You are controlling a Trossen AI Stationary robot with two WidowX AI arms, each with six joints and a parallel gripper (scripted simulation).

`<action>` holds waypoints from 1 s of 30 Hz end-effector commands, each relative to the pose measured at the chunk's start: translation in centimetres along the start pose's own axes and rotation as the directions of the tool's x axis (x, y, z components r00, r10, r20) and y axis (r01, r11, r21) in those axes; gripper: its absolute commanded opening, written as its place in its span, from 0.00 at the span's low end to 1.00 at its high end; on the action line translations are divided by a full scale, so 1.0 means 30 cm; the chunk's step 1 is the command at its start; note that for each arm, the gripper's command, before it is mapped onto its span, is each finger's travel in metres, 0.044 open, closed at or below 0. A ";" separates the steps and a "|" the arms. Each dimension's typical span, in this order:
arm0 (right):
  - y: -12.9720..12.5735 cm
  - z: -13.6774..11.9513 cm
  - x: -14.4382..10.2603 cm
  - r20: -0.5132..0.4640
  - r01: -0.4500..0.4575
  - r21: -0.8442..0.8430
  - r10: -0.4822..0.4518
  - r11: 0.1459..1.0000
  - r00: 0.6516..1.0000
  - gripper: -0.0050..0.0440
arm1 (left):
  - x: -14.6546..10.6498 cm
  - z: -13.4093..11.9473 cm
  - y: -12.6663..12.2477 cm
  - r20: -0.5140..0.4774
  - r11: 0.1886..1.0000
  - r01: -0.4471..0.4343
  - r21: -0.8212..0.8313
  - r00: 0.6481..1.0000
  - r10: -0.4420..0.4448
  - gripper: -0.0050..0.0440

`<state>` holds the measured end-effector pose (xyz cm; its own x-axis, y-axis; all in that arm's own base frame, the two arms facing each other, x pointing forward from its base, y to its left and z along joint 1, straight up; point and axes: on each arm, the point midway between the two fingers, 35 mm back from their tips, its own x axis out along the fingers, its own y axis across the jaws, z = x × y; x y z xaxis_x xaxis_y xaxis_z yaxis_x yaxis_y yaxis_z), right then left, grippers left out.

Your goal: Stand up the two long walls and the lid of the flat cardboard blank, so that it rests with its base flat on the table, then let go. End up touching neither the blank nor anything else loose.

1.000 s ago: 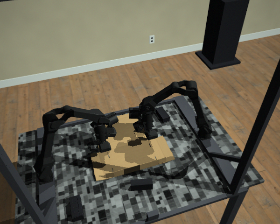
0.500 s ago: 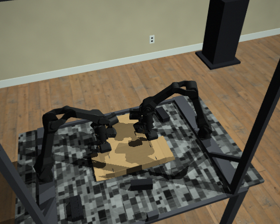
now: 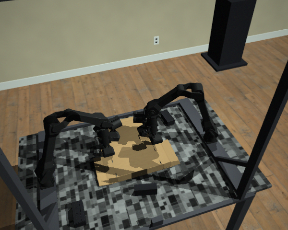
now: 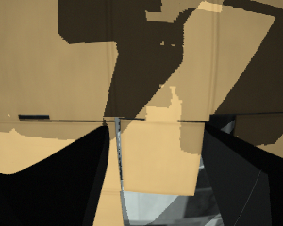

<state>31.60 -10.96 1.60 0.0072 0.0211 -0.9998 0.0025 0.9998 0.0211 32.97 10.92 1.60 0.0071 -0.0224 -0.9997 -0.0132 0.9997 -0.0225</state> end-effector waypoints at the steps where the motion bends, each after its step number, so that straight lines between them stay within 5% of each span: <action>1: 0.017 0.013 -0.005 0.018 0.043 -0.002 -0.043 0.999 0.999 0.57 | -0.001 0.010 -0.019 0.014 0.999 -0.039 0.005 0.999 0.039 0.56; 6: 0.027 0.012 -0.001 0.018 0.113 0.001 -0.113 0.994 0.993 0.57 | 0.000 0.012 -0.028 0.016 0.994 -0.111 0.004 0.994 0.111 0.56; 30: 0.030 0.012 0.004 0.017 0.124 0.000 -0.124 0.992 0.992 0.57 | -0.002 0.011 -0.031 0.016 0.992 -0.123 0.004 0.992 0.123 0.56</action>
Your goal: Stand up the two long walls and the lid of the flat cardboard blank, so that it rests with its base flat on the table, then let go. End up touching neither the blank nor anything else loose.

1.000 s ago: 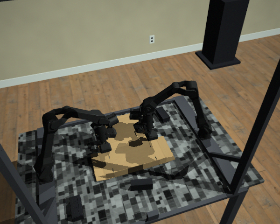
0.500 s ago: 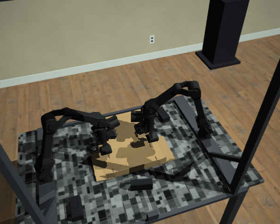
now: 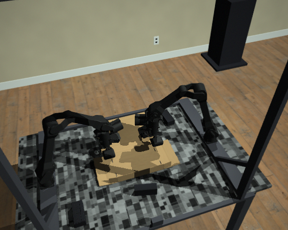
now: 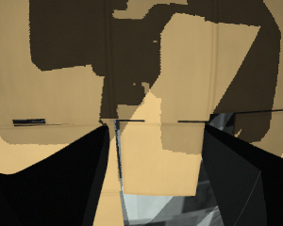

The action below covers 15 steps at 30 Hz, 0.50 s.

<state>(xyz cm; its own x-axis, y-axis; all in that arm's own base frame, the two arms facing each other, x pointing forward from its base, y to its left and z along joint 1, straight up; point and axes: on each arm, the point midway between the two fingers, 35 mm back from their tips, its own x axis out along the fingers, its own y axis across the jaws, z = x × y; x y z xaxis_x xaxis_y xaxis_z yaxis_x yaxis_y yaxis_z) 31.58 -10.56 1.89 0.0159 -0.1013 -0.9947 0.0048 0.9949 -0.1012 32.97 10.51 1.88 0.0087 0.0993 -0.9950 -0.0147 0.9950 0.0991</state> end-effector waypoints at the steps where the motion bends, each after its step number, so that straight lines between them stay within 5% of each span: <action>1: 0.020 0.012 0.012 0.008 0.007 -0.002 -0.007 1.000 1.000 0.57 | 0.005 0.012 -0.020 0.012 1.000 -0.007 0.005 1.000 0.006 0.56; 15: 0.066 0.013 0.012 0.010 0.114 -0.001 -0.114 0.994 0.993 0.57 | 0.003 0.011 -0.066 0.013 0.993 -0.114 0.002 0.993 0.114 0.56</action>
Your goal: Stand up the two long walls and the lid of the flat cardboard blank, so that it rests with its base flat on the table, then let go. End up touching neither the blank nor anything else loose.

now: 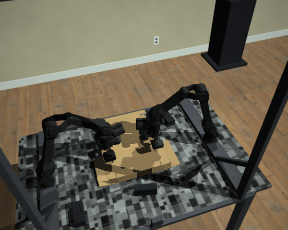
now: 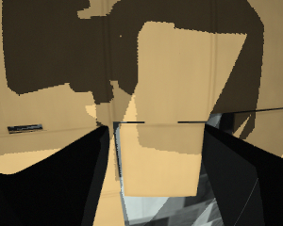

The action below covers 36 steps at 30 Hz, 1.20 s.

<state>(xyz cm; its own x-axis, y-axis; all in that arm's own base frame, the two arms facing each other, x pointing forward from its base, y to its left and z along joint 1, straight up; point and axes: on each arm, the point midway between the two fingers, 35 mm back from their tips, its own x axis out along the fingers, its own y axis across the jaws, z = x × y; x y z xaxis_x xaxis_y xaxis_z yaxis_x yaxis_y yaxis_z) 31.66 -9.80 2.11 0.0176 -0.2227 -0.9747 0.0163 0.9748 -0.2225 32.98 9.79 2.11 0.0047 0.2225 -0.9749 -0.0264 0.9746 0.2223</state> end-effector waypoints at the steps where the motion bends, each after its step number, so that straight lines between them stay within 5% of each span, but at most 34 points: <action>1: 0.045 0.010 0.016 0.008 -0.009 -0.011 0.009 1.000 1.000 0.57 | 0.007 0.010 -0.045 0.015 1.000 0.011 0.013 1.000 -0.011 0.56; 14: 0.059 0.012 0.009 0.008 -0.010 -0.009 0.010 1.000 1.000 0.57 | 0.002 0.007 -0.058 0.013 1.000 0.007 0.012 1.000 -0.007 0.56; 20: 0.074 0.012 0.008 0.011 0.108 -0.008 -0.108 0.994 0.994 0.57 | 0.001 0.007 -0.073 0.013 0.994 -0.111 0.011 0.994 0.111 0.56; 36: 0.084 0.012 -0.001 0.015 0.100 -0.009 -0.099 0.995 0.995 0.57 | -0.007 0.007 -0.083 0.014 0.994 -0.106 0.014 0.994 0.106 0.56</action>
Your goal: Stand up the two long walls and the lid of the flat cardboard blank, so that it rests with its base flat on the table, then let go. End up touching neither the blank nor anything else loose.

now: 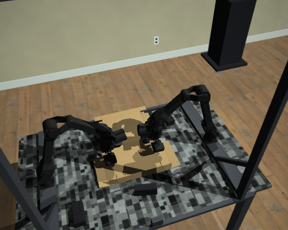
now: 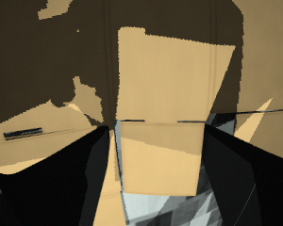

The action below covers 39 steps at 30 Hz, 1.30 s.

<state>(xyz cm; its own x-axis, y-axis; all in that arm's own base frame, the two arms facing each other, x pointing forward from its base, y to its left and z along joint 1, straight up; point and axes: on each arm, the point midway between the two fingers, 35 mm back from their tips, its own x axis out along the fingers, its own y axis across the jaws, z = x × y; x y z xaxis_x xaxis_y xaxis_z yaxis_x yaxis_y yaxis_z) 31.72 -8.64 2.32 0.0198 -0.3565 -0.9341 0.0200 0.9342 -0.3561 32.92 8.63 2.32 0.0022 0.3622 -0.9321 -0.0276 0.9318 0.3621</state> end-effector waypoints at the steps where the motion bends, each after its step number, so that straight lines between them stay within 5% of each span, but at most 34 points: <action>1: 0.049 0.011 0.007 0.010 -0.040 -0.010 0.040 0.999 0.999 0.57 | 0.002 0.010 -0.047 0.012 0.999 0.040 0.015 0.999 -0.040 0.56; 9: 0.053 0.010 0.007 0.009 -0.035 -0.010 0.035 0.999 0.999 0.57 | -0.001 0.010 -0.050 0.012 0.999 0.033 0.014 0.999 -0.033 0.56; 17: 0.094 0.011 -0.003 0.010 0.074 -0.009 -0.074 0.997 0.997 0.57 | -0.013 0.007 -0.089 0.013 0.997 -0.076 0.012 0.997 0.076 0.56; 39: 0.183 0.019 -0.041 0.011 0.074 -0.008 -0.074 0.997 0.997 0.57 | -0.050 -0.004 -0.175 0.013 0.997 -0.078 0.012 0.997 0.078 0.56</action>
<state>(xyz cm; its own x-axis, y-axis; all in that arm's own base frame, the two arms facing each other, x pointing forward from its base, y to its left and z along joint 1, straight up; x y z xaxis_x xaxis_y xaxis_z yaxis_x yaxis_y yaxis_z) 32.01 -4.62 2.45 0.0303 -0.4585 -0.8882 0.0229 0.8887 -0.4580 32.58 4.73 2.43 0.0043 0.4668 -0.8844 -0.0242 0.8842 0.4665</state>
